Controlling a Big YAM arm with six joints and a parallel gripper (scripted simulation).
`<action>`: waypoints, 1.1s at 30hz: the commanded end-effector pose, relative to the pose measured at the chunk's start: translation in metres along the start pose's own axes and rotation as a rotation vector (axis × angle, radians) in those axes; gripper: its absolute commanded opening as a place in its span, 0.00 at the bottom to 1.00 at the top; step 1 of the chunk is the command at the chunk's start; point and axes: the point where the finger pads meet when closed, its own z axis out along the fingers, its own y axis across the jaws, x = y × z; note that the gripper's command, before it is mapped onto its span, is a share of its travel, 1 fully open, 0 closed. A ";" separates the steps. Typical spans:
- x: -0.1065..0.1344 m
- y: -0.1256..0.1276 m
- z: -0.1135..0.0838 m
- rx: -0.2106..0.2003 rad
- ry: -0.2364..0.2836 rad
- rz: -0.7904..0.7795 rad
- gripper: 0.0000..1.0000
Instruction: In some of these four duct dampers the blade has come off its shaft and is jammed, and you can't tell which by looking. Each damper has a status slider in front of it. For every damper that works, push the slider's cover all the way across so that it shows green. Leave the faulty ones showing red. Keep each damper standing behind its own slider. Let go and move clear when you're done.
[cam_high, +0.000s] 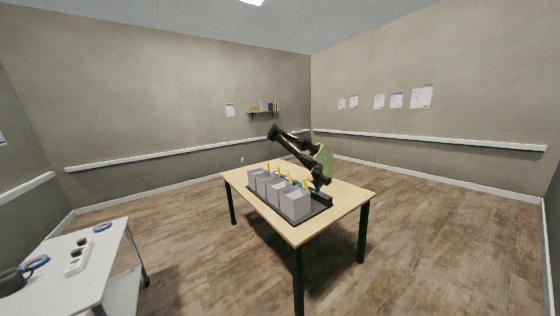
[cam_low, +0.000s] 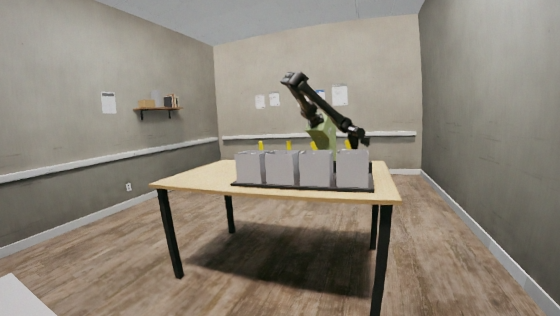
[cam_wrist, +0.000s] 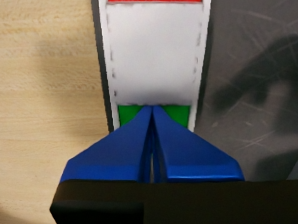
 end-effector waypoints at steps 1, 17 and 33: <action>-0.015 0.004 -0.007 0.004 -0.024 -0.015 0.00; -0.019 -0.001 -0.009 0.012 -0.030 -0.007 0.00; -0.019 -0.001 -0.009 0.012 -0.030 -0.007 0.00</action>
